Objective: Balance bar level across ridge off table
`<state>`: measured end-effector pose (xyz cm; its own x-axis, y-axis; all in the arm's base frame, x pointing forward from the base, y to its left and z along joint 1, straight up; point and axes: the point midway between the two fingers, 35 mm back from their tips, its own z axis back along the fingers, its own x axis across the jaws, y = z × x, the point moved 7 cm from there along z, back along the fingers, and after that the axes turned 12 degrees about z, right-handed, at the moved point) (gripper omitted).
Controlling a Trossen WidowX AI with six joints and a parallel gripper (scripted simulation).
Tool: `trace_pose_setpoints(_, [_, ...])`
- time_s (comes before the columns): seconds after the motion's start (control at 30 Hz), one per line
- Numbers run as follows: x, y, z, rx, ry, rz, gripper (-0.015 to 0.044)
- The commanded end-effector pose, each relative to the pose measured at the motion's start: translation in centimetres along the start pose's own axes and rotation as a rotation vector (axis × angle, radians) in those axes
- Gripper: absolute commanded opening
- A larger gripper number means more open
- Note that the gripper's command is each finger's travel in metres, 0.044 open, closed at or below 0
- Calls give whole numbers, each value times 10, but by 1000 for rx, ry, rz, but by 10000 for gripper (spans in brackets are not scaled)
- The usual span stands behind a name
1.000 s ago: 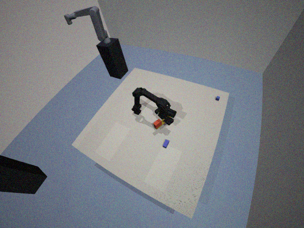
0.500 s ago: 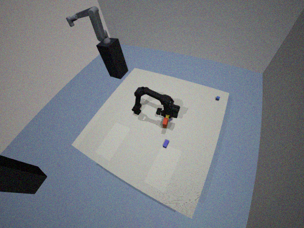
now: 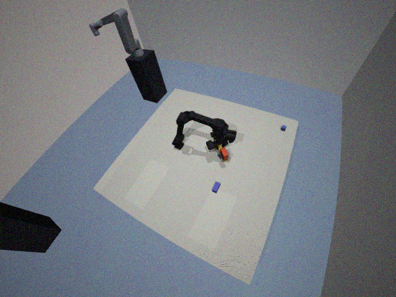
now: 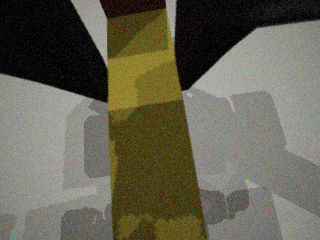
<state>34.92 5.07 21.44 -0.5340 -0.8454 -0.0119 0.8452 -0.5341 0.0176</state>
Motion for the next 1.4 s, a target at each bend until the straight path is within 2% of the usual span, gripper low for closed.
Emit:
trace_pose_setpoints(0.0, [-5,-10,2,5,8,149,0])
trace_pose_setpoints(0.13, [-6,-20,2,5,8,286,0])
trace_pose_setpoints(1.37, [1,-23,-42,5,7,328,0])
